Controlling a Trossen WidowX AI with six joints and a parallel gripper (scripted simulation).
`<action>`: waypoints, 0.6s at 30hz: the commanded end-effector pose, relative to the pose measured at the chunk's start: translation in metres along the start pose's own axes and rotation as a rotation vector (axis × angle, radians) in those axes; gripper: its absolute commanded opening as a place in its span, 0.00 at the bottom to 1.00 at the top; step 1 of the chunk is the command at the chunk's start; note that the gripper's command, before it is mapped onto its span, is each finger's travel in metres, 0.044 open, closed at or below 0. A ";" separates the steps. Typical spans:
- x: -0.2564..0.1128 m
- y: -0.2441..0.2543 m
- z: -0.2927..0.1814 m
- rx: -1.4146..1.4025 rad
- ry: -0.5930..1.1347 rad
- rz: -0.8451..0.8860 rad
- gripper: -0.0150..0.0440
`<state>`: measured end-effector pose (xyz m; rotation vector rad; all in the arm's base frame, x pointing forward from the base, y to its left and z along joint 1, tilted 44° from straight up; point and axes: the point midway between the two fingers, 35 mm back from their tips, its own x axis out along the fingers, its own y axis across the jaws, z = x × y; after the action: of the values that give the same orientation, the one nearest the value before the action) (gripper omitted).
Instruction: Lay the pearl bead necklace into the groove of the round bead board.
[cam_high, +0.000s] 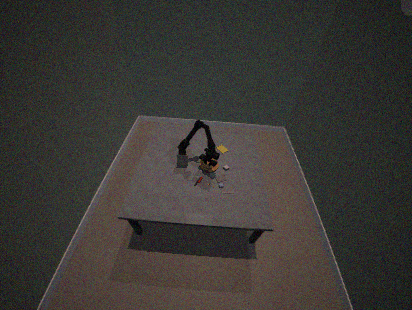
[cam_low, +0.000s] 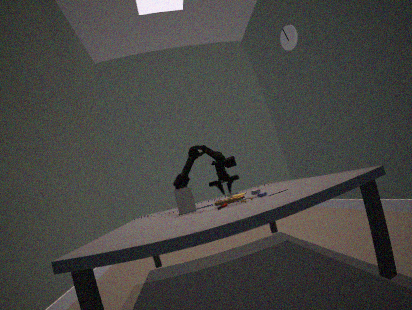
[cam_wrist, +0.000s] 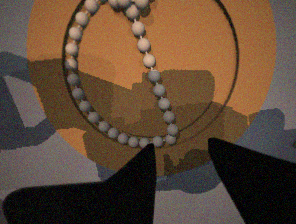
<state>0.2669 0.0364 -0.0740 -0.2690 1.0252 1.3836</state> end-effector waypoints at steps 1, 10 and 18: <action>0.011 0.001 0.000 -0.003 0.002 0.005 0.46; 0.011 0.000 0.001 -0.010 0.004 -0.003 0.46; 0.024 0.000 0.001 -0.006 0.003 0.001 0.46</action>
<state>0.2674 0.0497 -0.0857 -0.2939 1.0119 1.3864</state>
